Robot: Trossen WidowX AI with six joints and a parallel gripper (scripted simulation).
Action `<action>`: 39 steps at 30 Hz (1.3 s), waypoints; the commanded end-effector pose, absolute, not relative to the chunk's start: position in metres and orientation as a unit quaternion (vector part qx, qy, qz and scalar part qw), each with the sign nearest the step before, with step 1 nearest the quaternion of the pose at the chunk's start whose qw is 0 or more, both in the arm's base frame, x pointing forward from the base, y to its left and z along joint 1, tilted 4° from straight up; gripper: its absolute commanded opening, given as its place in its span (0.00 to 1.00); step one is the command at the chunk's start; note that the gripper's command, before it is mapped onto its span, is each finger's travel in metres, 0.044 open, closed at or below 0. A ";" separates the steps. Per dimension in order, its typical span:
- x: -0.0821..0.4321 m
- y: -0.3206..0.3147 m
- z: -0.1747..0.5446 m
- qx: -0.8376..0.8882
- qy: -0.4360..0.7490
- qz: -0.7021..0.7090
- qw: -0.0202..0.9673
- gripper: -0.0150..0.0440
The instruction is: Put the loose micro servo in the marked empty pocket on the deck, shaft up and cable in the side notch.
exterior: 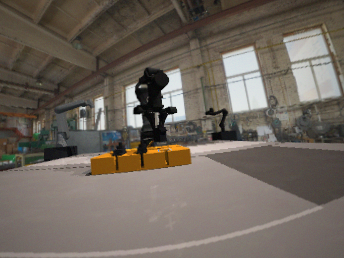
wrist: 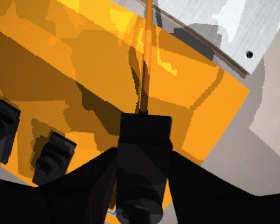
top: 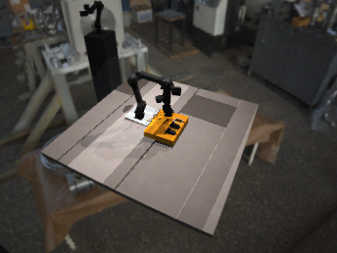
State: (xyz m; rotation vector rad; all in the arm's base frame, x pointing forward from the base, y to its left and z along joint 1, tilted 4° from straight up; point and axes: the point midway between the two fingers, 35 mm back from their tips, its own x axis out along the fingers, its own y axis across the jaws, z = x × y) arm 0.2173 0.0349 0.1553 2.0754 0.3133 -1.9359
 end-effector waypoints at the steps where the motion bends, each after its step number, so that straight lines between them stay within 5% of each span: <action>1: 0.220 0.044 0.158 0.724 0.109 -0.666 0.140 0.25; 39: 0.221 0.048 0.158 0.538 0.448 -0.505 0.505 0.25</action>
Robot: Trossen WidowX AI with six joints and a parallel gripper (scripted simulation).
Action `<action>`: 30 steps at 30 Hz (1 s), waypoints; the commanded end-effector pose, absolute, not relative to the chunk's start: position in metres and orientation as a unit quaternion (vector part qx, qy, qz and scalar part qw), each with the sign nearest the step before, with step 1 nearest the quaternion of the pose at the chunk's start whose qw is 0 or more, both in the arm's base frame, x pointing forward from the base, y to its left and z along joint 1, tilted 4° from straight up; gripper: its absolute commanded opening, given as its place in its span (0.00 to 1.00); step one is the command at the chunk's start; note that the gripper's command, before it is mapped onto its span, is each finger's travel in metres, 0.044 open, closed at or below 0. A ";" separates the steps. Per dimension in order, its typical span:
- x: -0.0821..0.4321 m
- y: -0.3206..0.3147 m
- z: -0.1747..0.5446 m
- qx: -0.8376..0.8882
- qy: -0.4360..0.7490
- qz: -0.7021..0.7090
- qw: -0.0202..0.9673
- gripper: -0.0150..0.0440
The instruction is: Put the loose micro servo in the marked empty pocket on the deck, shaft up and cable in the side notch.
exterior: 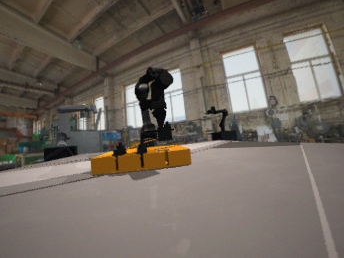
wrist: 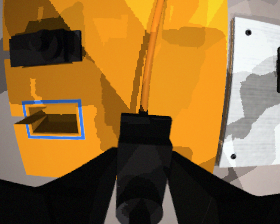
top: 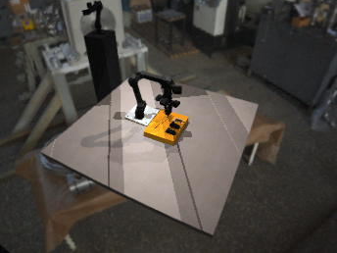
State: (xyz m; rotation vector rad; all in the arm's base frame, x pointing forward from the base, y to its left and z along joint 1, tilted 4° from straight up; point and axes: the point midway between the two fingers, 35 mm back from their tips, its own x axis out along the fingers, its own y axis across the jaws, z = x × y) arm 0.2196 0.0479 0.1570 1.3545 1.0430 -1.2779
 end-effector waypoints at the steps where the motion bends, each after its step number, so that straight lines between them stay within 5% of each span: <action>1: 0.221 0.048 0.158 0.529 0.457 -0.497 0.515 0.25; 30: 0.221 0.048 0.158 0.214 0.640 -0.214 0.706 0.25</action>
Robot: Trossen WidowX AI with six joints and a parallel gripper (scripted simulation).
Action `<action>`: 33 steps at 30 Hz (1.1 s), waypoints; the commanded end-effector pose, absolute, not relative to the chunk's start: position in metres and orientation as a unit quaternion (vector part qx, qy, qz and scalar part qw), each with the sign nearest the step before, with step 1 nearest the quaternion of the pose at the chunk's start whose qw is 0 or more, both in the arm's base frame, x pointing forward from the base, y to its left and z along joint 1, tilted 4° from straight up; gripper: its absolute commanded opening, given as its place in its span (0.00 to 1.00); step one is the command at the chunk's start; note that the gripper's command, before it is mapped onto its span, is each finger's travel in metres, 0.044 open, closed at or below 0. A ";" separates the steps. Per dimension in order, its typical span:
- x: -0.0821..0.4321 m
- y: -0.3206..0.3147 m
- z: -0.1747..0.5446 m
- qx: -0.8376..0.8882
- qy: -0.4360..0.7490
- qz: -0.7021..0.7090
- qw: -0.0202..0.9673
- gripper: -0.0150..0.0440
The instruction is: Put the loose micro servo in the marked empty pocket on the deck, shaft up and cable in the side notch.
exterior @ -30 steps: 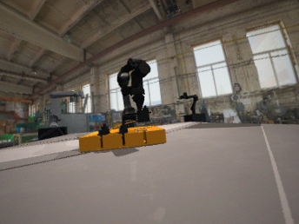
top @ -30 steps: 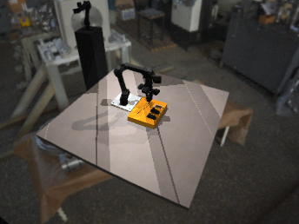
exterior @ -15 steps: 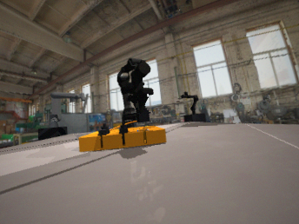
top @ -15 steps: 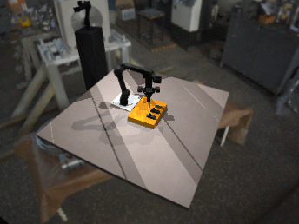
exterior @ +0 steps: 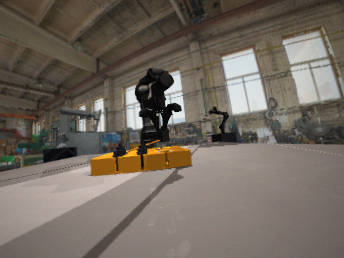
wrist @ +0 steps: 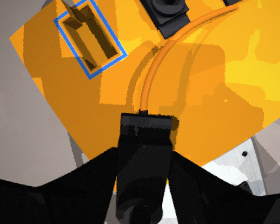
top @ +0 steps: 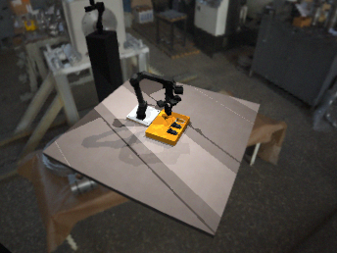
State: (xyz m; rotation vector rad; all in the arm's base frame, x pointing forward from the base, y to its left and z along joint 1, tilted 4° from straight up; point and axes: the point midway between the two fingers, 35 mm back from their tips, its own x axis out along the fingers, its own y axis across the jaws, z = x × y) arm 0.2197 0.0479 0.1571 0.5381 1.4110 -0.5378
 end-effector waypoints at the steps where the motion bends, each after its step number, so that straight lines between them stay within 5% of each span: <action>1: 0.221 0.048 0.158 0.201 0.644 -0.203 0.710 0.25; 16: 0.221 0.048 0.158 0.020 0.674 -0.038 0.738 0.25; 33: 0.264 0.045 0.163 0.018 0.673 -0.036 0.739 0.25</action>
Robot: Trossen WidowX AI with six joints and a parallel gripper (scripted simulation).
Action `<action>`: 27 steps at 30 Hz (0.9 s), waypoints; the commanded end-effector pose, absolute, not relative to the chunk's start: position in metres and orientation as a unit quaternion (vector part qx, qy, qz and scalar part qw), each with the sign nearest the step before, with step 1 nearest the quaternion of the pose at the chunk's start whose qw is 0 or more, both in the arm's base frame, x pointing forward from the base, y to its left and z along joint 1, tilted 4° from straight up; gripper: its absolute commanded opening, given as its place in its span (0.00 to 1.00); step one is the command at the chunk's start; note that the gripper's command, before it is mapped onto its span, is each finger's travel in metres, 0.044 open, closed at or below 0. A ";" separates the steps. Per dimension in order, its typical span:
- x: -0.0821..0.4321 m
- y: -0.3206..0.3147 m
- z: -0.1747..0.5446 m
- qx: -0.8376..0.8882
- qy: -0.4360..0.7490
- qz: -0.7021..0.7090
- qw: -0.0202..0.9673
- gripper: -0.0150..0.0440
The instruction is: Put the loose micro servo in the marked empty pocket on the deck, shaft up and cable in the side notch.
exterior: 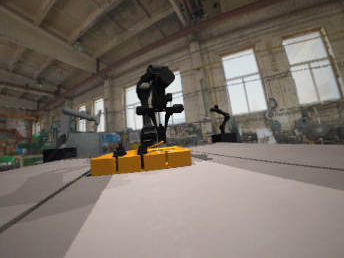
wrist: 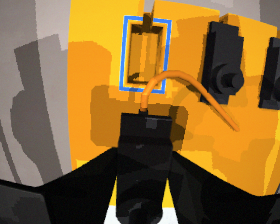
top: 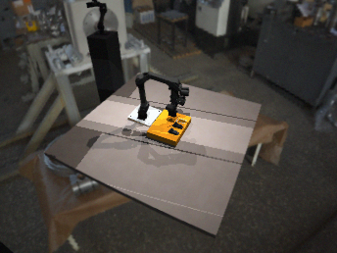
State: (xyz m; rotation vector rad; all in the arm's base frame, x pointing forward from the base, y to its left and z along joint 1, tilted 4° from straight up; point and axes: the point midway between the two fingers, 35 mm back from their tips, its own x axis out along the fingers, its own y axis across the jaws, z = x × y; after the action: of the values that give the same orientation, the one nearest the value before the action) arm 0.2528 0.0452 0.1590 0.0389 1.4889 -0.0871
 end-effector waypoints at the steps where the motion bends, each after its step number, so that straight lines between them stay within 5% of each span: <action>1: 0.268 0.045 0.163 0.018 0.673 -0.036 0.739 0.25; 27: 0.330 0.040 0.160 0.018 0.671 -0.036 0.741 0.25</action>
State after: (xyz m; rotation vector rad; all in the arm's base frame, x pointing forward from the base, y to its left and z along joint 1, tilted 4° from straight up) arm 0.3299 0.0391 0.1633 0.0405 1.4692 -0.0870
